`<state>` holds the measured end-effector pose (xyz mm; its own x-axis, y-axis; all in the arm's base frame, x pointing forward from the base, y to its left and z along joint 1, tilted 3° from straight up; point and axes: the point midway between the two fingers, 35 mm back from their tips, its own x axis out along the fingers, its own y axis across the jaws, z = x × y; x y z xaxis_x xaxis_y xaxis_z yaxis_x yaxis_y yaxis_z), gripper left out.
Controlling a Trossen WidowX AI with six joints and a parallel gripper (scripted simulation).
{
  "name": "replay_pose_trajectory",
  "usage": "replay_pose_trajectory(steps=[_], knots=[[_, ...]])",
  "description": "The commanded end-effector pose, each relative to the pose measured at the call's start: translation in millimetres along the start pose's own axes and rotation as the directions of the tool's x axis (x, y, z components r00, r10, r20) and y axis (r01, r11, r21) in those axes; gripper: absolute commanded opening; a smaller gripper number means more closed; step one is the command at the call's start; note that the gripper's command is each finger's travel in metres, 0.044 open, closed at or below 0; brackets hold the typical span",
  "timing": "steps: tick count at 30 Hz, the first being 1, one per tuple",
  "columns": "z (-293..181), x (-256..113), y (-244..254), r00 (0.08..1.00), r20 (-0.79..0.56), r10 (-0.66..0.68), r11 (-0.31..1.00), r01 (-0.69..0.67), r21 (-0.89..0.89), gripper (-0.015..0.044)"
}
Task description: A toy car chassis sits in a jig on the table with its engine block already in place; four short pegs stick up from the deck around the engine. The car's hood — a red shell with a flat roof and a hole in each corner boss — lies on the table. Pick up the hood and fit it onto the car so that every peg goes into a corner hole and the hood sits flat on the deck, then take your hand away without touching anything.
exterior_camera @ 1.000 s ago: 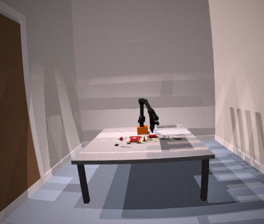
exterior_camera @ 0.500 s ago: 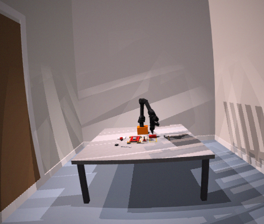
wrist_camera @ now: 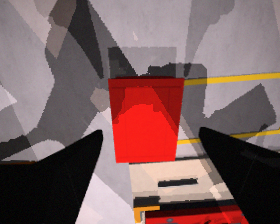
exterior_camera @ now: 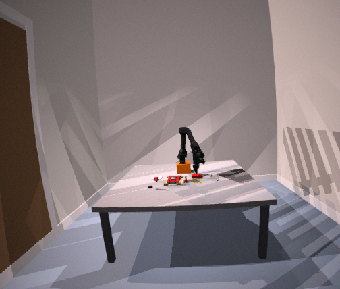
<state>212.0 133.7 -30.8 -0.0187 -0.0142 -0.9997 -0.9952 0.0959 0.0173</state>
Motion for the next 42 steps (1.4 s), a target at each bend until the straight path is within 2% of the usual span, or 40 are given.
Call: replay_pose_trajectory(steps=[1,42], knots=[[-1,5,2,1.0,-0.003,0.008,1.0,-0.008,0.003,0.044],[-2,27,3,1.0,-0.003,0.008,1.0,-0.008,0.003,0.044]])
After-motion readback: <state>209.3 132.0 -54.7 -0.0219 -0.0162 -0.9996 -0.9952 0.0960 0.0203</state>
